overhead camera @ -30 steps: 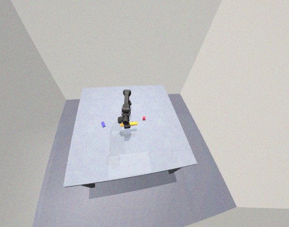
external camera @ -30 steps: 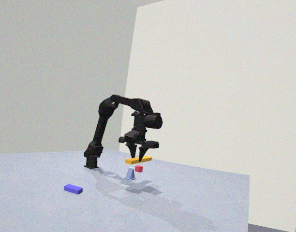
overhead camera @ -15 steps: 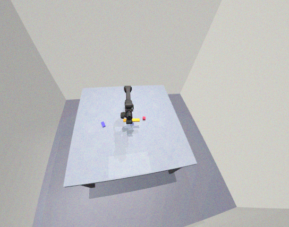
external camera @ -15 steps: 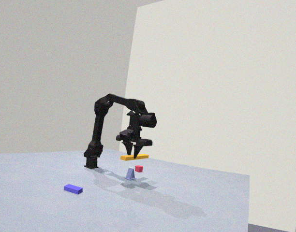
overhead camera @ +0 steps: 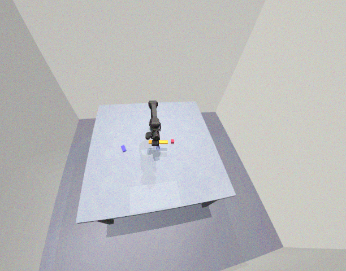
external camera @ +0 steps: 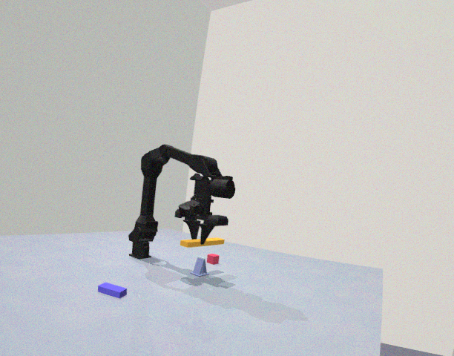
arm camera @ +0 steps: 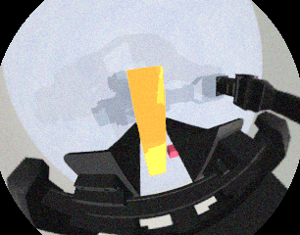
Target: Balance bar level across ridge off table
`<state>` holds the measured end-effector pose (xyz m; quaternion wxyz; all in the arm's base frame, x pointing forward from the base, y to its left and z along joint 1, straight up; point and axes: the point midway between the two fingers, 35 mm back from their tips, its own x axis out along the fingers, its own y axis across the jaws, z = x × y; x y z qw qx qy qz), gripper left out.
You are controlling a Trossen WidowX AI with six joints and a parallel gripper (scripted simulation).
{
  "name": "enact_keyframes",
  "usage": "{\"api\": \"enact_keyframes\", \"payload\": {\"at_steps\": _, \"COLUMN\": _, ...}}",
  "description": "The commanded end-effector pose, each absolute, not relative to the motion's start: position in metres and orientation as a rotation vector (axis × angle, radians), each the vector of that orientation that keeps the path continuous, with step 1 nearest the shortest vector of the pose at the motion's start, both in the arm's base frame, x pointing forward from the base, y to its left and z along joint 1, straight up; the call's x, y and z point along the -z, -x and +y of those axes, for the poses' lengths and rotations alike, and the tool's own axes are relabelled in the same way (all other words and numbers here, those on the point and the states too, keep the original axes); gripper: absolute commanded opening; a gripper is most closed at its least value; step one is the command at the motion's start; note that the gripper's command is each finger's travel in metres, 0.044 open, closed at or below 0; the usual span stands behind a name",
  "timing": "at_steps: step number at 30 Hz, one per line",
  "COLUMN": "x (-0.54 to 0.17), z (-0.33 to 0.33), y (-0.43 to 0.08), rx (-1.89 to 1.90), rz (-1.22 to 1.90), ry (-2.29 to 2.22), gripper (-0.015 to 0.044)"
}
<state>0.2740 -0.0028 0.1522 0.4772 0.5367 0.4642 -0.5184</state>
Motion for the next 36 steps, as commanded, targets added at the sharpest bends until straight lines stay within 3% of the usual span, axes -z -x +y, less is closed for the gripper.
{"api": "enact_keyframes", "payload": {"at_steps": 1, "x": -0.146, "z": -0.003, "y": -0.273, "rx": 1.274, "rz": 1.131, "ry": -1.31, "gripper": 0.0}}
{"api": "enact_keyframes", "payload": {"at_steps": 36, "x": -0.116, "z": -0.003, "y": -0.273, "rx": 1.274, "rz": 1.13, "ry": -1.311, "gripper": 0.0}}
